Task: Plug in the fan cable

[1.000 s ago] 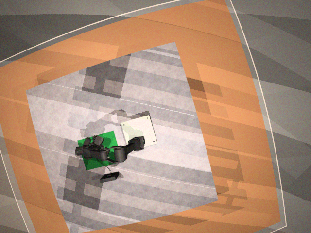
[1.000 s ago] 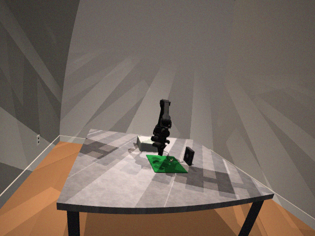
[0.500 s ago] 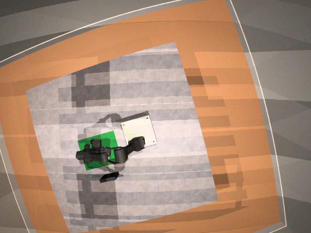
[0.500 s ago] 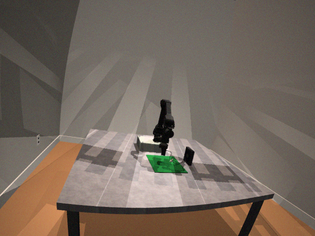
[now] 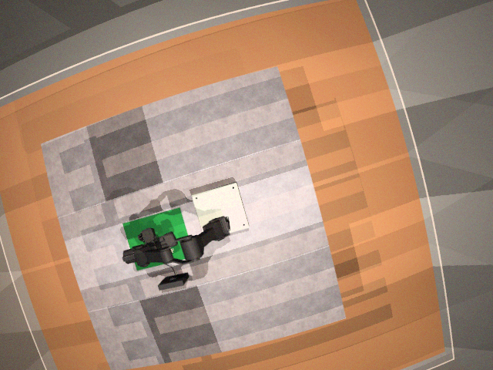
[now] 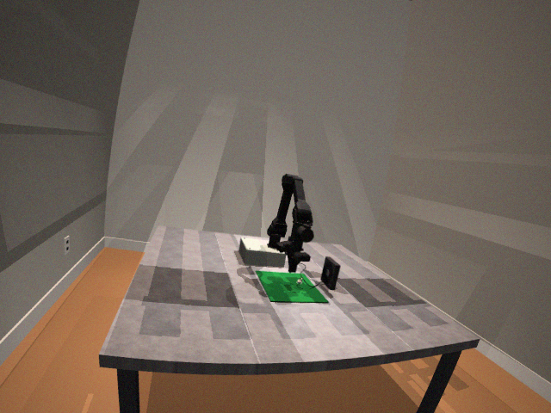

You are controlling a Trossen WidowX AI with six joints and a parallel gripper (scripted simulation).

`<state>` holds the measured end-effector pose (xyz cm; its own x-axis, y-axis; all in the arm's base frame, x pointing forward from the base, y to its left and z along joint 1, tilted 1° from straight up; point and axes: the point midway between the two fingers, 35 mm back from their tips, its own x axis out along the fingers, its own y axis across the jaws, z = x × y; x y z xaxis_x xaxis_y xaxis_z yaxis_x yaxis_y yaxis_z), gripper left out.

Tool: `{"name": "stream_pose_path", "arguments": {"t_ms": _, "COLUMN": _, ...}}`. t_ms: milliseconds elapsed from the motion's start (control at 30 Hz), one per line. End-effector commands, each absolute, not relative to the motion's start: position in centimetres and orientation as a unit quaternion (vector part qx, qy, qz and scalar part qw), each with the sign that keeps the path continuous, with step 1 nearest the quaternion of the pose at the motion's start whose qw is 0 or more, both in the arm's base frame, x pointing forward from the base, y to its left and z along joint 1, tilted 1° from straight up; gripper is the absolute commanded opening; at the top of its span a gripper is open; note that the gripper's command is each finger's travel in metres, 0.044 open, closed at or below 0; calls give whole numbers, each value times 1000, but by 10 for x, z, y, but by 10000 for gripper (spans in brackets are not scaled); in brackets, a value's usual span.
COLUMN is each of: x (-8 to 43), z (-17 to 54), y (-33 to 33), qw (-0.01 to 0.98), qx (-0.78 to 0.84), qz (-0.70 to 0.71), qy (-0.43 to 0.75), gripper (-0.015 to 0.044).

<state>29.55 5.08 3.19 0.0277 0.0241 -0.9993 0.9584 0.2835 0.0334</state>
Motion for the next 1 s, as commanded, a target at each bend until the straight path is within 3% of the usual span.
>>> {"name": "stream_pose_path", "arguments": {"t_ms": 0, "x": 294, "z": 32, "y": 59, "qw": 600, "qx": 392, "qz": -370, "qy": 591, "gripper": 0}}
{"name": "stream_pose_path", "arguments": {"t_ms": 733, "x": 283, "z": 32, "y": 104, "qw": 702, "qx": 143, "qz": -123, "qy": 687, "gripper": 0}}
{"name": "stream_pose_path", "arguments": {"t_ms": 967, "x": 282, "z": 31, "y": 105, "qw": 704, "qx": 135, "qz": -115, "qy": 688, "gripper": 0}}
